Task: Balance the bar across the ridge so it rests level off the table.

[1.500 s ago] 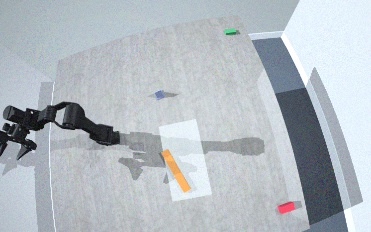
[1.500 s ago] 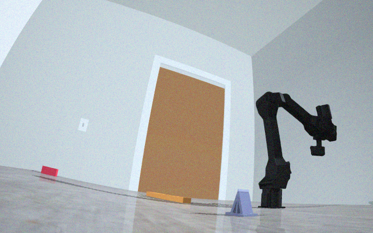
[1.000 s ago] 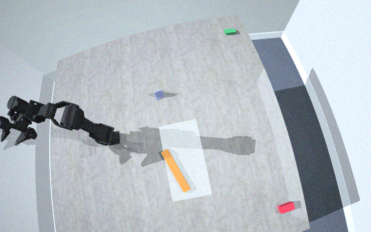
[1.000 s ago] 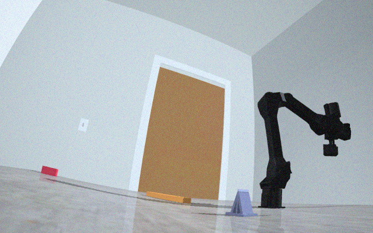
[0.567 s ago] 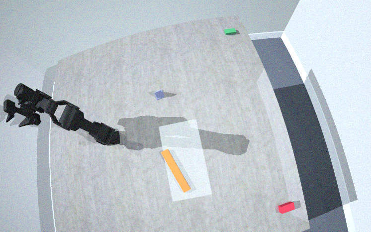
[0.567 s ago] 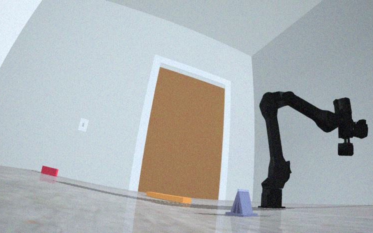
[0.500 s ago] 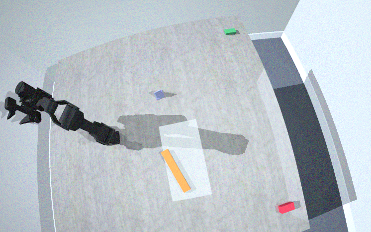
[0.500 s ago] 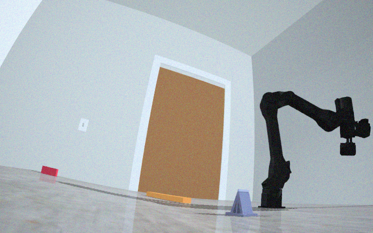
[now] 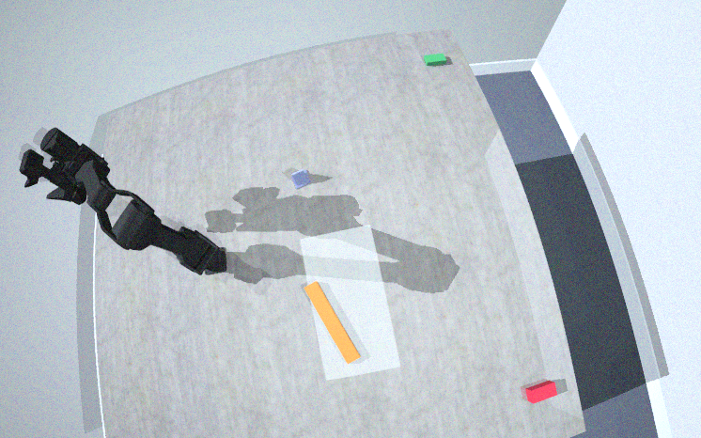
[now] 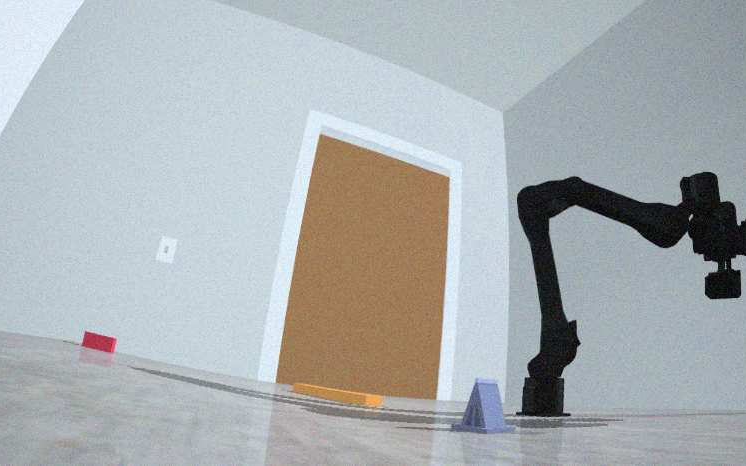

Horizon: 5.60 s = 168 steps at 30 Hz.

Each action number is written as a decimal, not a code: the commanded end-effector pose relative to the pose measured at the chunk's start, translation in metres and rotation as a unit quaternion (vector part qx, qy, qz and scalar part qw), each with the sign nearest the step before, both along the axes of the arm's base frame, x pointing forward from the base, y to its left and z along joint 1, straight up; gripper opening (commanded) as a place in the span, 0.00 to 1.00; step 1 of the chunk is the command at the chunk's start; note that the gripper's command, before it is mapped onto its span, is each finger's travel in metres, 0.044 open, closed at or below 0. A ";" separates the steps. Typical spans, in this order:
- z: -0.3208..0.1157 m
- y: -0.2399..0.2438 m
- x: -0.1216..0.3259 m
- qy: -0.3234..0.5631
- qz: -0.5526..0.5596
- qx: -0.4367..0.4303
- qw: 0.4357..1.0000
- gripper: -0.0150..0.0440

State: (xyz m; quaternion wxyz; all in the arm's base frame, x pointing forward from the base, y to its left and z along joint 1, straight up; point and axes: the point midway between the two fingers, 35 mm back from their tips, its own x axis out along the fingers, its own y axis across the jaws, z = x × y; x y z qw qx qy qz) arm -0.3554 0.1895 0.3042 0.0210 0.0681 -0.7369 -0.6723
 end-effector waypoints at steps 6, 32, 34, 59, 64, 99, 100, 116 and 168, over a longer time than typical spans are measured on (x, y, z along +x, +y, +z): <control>-0.006 0.042 0.023 -0.018 -0.078 0.026 0.996 0.79; -0.037 0.154 0.140 -0.092 -0.304 0.006 0.948 0.79; -0.039 0.161 0.150 -0.098 -0.319 0.004 0.943 0.79; -0.067 0.215 0.292 -0.183 -0.492 0.002 0.851 0.79; -0.071 0.220 0.325 -0.194 -0.526 -0.011 0.828 0.79; -0.106 0.167 0.548 -0.284 -0.716 -0.130 0.624 0.79; -0.108 0.163 0.554 -0.286 -0.720 -0.135 0.618 0.79; -0.125 0.096 0.633 -0.310 -0.771 -0.211 0.515 0.79; -0.172 -0.199 0.719 -0.274 -0.816 -0.462 0.213 0.79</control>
